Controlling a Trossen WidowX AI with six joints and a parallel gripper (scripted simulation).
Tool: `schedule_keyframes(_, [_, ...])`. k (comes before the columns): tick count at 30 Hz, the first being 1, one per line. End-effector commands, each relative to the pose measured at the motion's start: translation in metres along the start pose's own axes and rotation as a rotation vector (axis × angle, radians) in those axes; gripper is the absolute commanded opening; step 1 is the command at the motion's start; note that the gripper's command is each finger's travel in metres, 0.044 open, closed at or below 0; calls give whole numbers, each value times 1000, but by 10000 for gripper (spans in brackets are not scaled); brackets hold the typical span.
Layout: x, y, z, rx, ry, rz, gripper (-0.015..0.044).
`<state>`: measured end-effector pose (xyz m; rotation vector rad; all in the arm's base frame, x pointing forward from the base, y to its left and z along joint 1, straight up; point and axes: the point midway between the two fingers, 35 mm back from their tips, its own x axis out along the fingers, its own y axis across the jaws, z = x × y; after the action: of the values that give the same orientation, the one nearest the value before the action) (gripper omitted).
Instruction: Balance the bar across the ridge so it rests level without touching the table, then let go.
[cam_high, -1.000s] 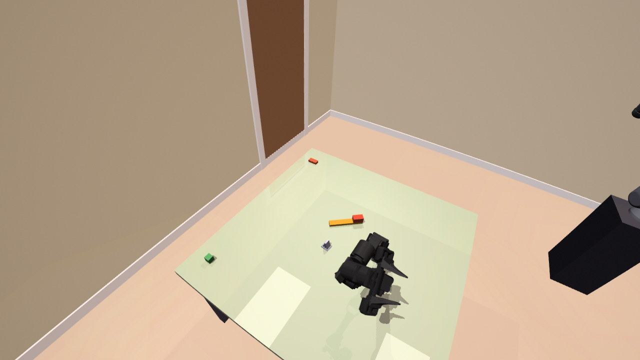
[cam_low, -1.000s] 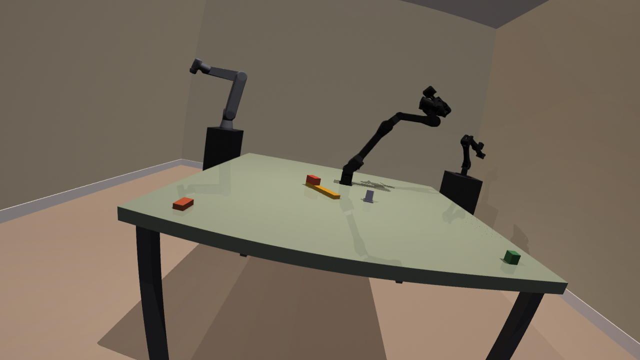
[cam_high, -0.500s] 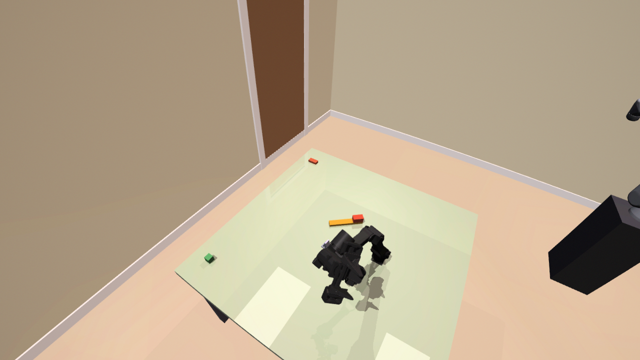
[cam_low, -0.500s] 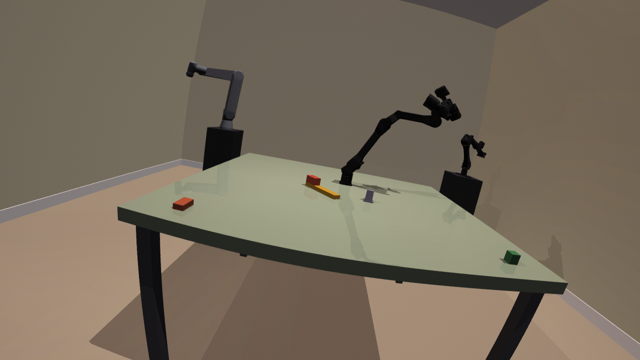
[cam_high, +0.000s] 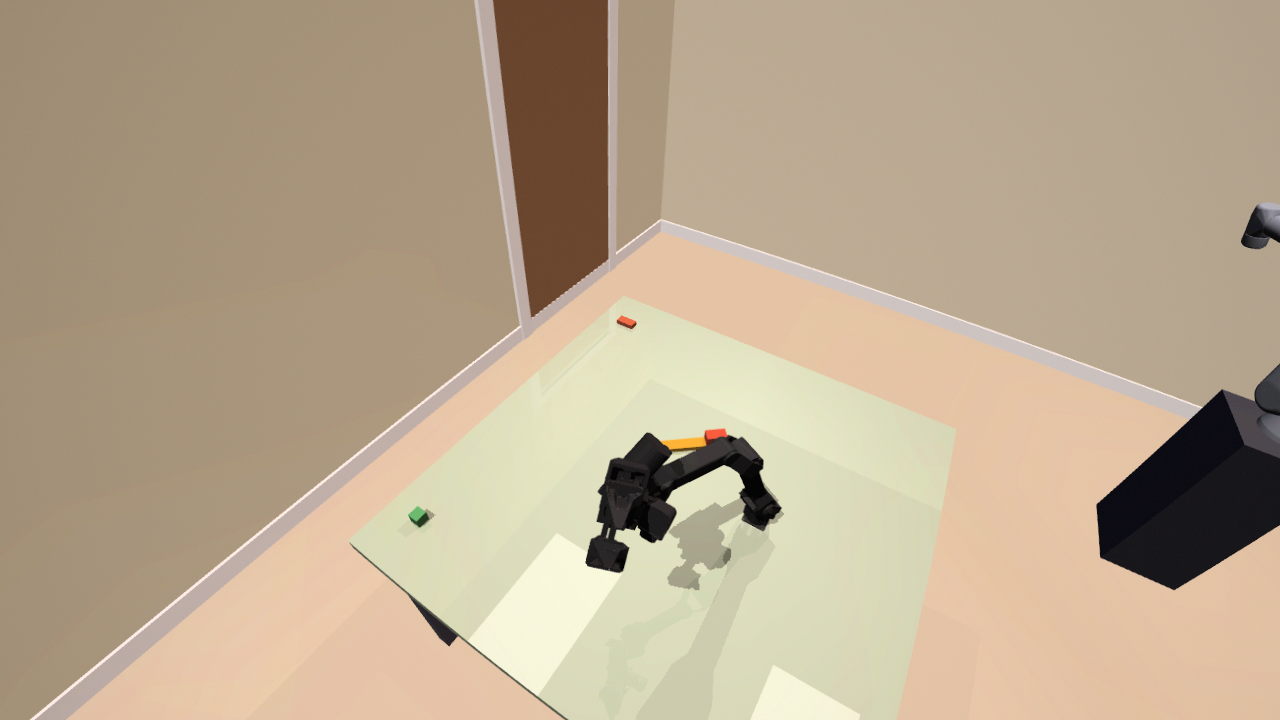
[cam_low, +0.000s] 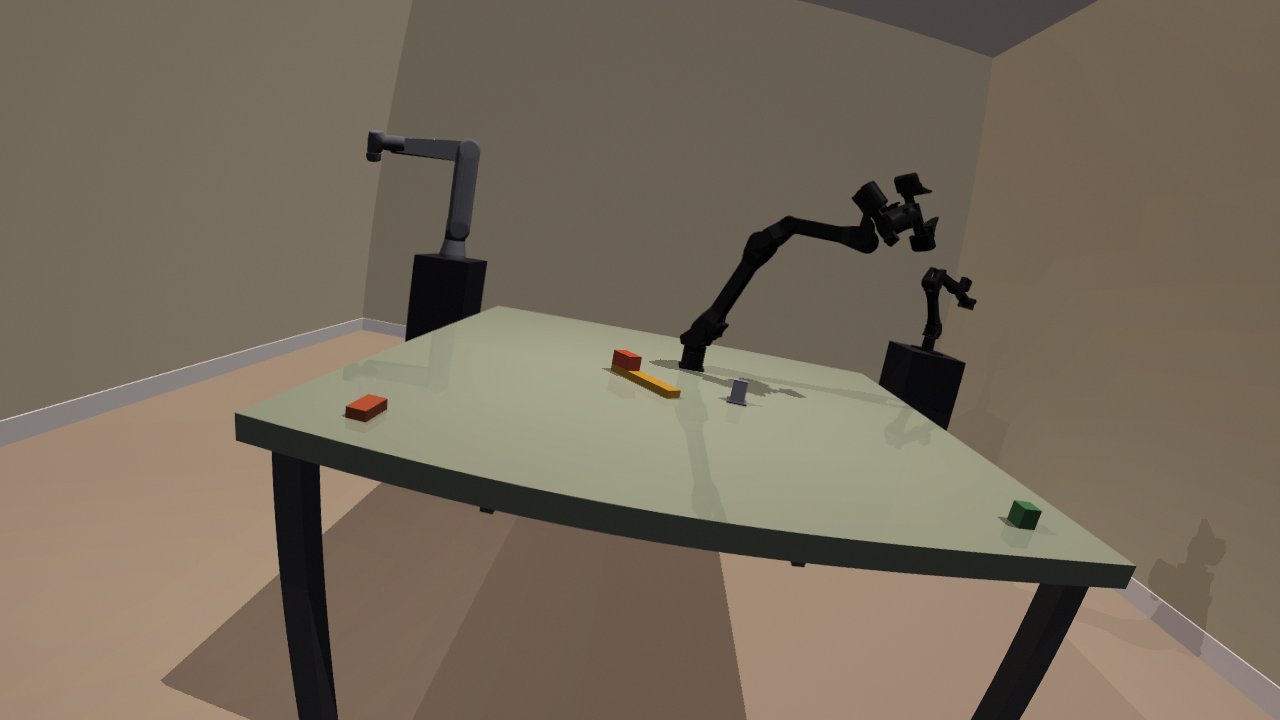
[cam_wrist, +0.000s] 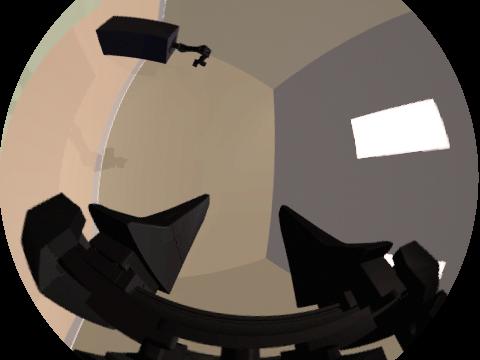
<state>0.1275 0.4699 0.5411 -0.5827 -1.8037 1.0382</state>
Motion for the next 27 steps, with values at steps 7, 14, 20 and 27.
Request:
schedule_keyframes(7, [-55, 12, -67, 101, 262, 111, 315])
schedule_keyframes(14, [-107, 19, -109, 168, 464, 185, 315])
schedule_keyframes(20, [-159, 20, -138, 213, 646, 228, 315])
schedule_keyframes(27, [-225, 24, -162, 276, 859, 283, 315])
